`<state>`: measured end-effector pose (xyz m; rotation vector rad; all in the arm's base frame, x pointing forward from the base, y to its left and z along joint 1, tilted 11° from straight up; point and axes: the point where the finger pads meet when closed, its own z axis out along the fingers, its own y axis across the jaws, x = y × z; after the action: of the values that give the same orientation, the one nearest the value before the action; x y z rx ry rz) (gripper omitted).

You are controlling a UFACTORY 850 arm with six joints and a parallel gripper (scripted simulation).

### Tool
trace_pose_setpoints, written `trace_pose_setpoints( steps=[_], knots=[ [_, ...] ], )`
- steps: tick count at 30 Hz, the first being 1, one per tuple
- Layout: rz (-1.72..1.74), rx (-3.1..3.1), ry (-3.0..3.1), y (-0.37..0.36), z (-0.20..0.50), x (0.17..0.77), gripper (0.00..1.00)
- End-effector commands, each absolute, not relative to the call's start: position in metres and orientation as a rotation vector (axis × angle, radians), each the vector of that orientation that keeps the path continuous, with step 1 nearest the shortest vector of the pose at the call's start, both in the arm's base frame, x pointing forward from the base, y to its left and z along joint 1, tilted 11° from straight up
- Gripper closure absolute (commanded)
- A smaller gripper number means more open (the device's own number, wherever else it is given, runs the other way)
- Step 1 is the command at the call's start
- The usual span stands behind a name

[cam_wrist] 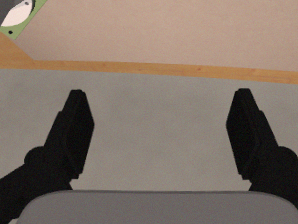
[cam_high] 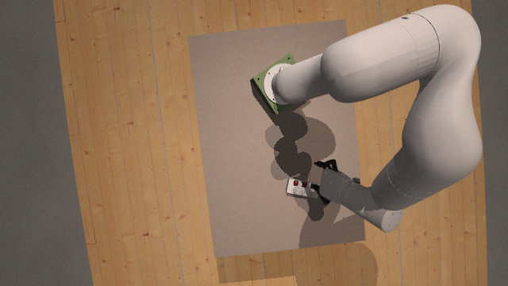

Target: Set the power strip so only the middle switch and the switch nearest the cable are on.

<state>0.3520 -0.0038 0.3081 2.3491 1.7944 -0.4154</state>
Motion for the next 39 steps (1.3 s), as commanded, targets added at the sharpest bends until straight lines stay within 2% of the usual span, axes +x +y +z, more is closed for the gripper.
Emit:
trace_pose_setpoints(
  steps=[1, 21, 28, 34, 39],
  knots=[
    [-0.413, 2.349, 1.794, -0.004, 0.309, 0.353, 0.0],
    [-0.396, 2.36, 1.783, -0.003, 0.305, 0.355, 0.0],
    [-0.155, 2.508, 1.61, 0.01, 0.262, 0.383, 0.0],
    [-0.094, 2.544, 1.562, 0.012, 0.253, 0.39, 0.0],
    [0.118, 2.663, 1.376, 0.021, 0.222, 0.414, 0.0]
  ],
)
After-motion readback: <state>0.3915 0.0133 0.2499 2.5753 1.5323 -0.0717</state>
